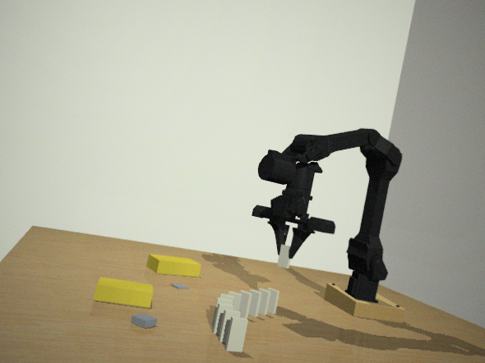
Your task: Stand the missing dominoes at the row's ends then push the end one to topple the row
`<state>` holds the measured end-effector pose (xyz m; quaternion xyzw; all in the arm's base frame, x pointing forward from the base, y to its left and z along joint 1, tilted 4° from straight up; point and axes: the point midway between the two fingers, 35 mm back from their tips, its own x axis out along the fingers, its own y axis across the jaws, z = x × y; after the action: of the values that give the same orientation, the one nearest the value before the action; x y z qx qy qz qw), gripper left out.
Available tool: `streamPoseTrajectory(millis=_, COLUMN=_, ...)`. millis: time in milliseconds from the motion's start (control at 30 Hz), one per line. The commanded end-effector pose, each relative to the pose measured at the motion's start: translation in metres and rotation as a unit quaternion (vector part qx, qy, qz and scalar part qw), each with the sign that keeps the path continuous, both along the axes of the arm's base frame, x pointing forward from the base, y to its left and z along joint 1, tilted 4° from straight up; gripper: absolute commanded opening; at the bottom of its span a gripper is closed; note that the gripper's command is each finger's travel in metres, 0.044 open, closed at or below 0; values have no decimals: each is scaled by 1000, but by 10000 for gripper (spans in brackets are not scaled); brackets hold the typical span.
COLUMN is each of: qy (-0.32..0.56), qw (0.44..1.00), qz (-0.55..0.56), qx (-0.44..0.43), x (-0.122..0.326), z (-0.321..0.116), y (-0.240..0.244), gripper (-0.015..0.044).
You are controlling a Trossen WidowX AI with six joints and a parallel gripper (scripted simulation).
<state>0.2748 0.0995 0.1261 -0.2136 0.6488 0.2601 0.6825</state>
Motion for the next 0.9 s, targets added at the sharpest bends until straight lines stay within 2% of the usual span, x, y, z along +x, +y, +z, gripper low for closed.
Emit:
streamPoseTrajectory(millis=0, qy=3, qw=1000, qz=-2, qx=0, x=1, z=-20, y=2, gripper=107)
streamPoseTrajectory(millis=500, qy=4, qw=1000, qz=-2, qx=0, x=-6, z=-89, y=5, gripper=107)
streamPoseTrajectory(millis=867, qy=4, qw=1000, qz=-2, qx=0, x=-7, z=-92, y=5, gripper=107)
